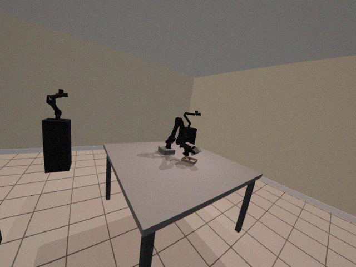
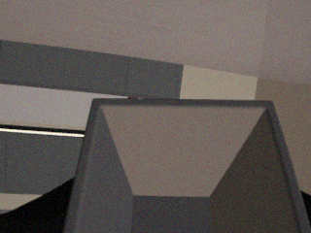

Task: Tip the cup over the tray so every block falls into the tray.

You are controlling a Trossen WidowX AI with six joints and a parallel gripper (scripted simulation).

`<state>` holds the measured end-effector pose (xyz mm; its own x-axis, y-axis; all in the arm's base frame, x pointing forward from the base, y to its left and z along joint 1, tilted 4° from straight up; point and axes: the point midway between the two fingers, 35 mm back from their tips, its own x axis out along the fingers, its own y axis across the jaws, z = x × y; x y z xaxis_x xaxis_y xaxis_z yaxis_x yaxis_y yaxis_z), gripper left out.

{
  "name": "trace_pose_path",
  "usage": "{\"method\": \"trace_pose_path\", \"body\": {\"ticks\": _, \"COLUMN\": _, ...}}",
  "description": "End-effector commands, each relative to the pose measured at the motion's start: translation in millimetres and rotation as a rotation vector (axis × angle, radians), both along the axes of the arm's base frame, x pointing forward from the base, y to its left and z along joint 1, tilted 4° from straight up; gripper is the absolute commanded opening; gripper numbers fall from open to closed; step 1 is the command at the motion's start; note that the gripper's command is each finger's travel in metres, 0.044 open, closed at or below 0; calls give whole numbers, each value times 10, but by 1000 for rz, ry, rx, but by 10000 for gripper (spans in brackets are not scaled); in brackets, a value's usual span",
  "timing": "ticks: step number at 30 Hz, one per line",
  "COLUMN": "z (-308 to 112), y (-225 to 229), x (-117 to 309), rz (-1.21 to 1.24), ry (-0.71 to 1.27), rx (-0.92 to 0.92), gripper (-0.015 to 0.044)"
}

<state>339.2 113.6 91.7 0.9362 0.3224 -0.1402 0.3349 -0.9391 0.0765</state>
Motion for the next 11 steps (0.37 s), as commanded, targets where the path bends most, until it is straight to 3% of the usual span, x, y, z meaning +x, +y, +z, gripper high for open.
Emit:
{"method": "trace_pose_path", "body": {"ticks": 1, "z": 1, "y": -15, "x": -28, "rz": -6, "ry": -13, "rx": 10, "gripper": 0}}
{"method": "trace_pose_path", "body": {"ticks": 11, "z": 2, "y": -7, "x": -21, "rz": 0, "ry": -11, "rx": 4, "gripper": 0}}
